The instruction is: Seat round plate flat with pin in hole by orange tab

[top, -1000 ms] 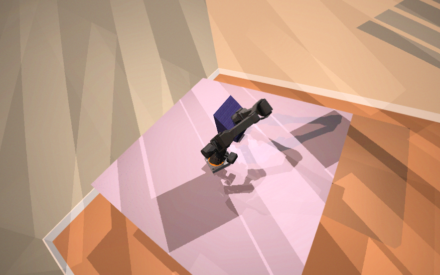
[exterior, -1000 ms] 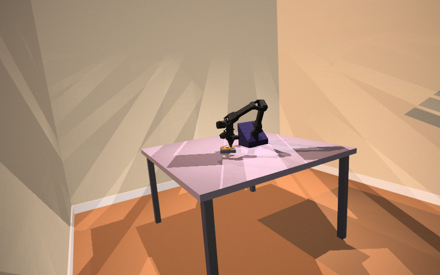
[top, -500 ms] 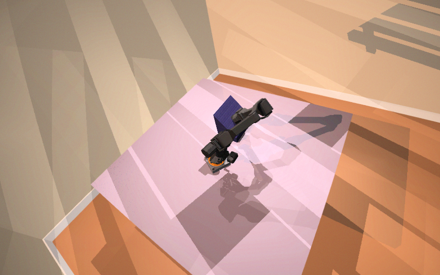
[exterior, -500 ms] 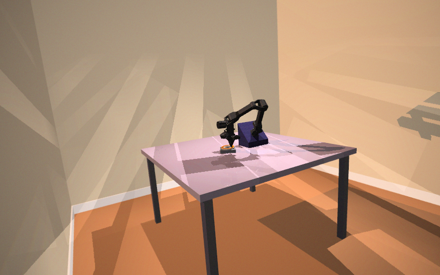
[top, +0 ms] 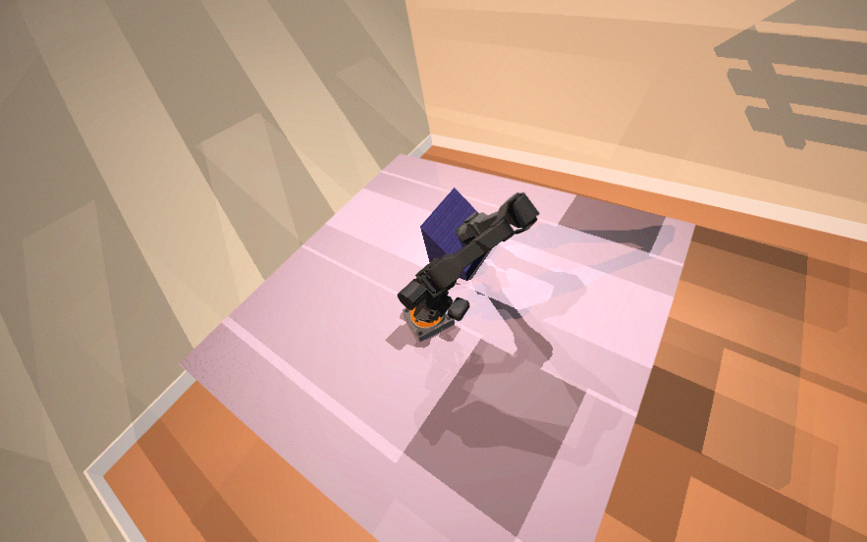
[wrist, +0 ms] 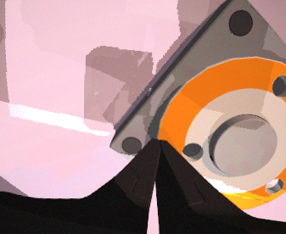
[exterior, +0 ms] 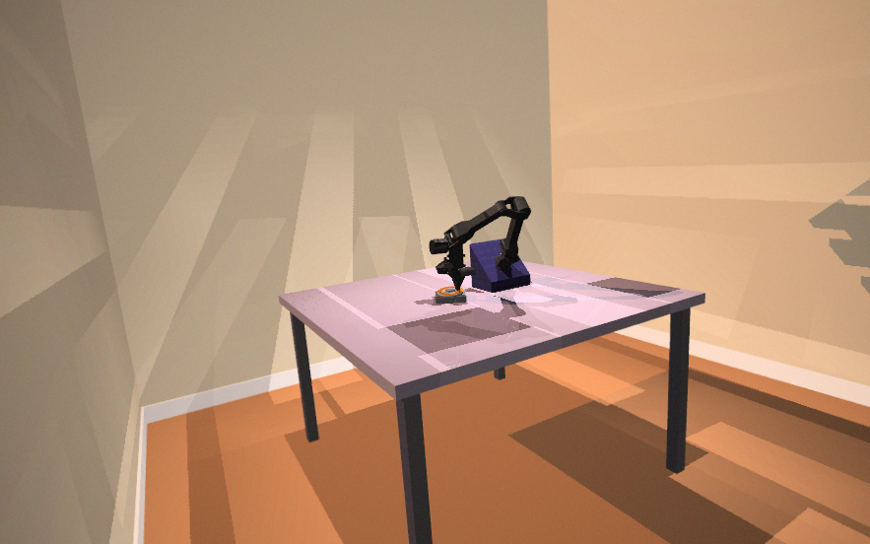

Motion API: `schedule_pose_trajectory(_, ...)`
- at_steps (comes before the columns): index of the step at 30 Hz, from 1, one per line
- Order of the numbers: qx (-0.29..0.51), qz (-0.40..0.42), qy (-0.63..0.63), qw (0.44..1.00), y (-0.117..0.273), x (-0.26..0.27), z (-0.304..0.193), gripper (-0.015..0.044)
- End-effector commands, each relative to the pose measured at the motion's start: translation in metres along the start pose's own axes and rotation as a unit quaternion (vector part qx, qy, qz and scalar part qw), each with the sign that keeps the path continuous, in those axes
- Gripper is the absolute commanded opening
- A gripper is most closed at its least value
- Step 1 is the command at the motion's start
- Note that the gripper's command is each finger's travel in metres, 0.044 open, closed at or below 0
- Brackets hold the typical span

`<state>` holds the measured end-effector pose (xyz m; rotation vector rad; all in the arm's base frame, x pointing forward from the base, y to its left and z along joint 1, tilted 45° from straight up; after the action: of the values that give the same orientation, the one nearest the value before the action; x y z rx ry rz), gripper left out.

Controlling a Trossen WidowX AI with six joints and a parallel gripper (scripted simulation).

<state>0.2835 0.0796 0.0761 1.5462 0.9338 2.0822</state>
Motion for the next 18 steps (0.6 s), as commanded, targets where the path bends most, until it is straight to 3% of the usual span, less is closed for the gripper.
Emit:
schedule_pose_trajectory(1, 0.009, -0.001, -0.006, 1.000, -0.0022, -0.0010, -0.0073, 0.0000)
schedule_pose_trajectory(18, 0.009, -0.001, -0.006, 1.000, -0.0022, -0.0013, -0.0124, 0.0000)
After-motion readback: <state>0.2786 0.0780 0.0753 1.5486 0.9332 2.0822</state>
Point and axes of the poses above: the point midway between the two fingers, 35 mm back from their tips, its own y axis back along the fingers, its own x axis across the jaws, z = x × y, the point moved 5 cm from there along y, back along the fingers, and after that the axes turned 11 degrees about y, right-handed, at the moved point
